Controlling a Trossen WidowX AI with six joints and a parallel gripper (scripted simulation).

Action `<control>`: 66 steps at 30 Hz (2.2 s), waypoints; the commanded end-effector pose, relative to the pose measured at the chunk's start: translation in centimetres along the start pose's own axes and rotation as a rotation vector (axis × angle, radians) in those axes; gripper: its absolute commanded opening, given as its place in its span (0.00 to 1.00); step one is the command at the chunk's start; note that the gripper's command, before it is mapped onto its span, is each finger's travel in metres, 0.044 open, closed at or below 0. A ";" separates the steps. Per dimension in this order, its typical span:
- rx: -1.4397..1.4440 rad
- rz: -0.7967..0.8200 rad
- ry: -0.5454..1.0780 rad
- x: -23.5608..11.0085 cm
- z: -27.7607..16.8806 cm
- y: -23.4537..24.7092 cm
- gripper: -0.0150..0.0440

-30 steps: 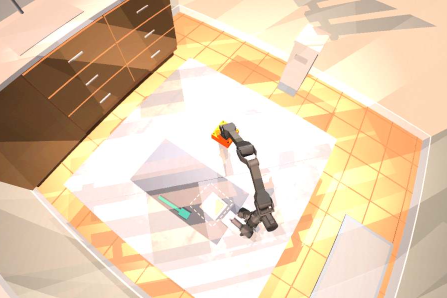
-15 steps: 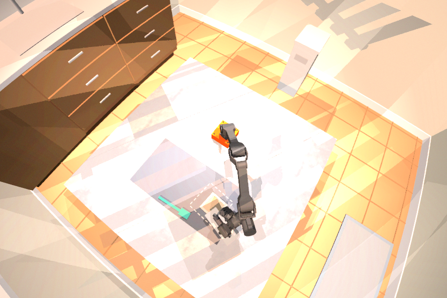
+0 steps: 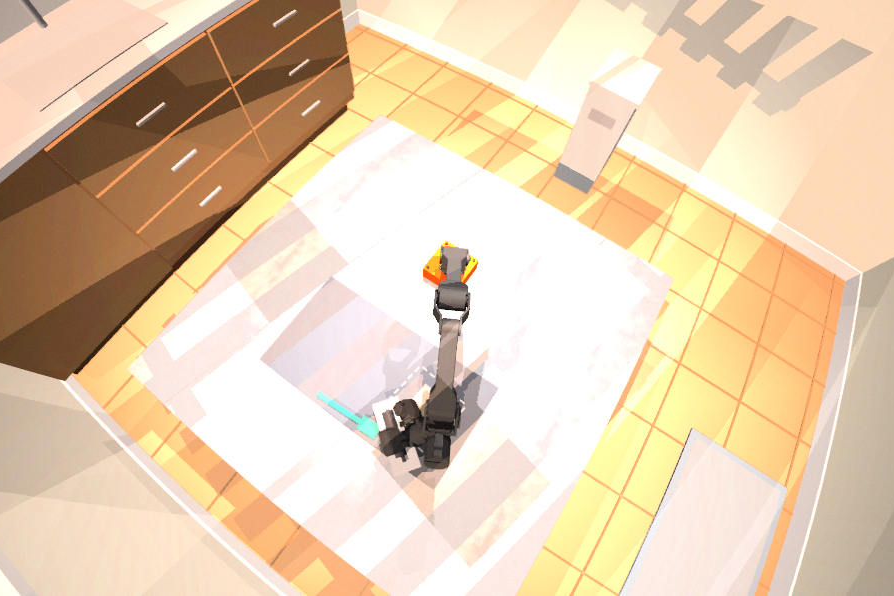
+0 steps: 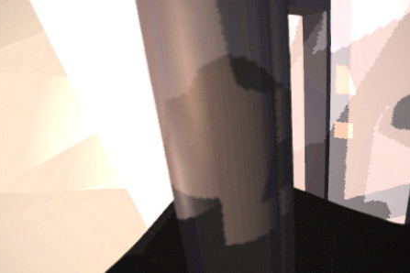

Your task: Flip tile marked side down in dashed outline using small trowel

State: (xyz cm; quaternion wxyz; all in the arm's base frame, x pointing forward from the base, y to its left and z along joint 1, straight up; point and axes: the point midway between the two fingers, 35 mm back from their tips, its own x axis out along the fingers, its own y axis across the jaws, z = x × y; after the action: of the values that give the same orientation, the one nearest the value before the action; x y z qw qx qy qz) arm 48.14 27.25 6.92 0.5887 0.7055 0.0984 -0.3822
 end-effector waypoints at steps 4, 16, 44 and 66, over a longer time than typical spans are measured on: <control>0.098 -0.006 -0.106 3.0 5.0 3.2 0.25; 0.263 -0.011 -0.288 7.4 14.0 7.0 0.25; 0.656 0.037 -0.740 11.5 37.3 11.0 0.25; 0.716 0.047 -0.812 12.6 41.0 9.6 0.25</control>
State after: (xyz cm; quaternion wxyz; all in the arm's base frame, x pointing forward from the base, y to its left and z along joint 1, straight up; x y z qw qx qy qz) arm 45.30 -16.42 5.82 0.3084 0.6630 -0.2845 -0.6200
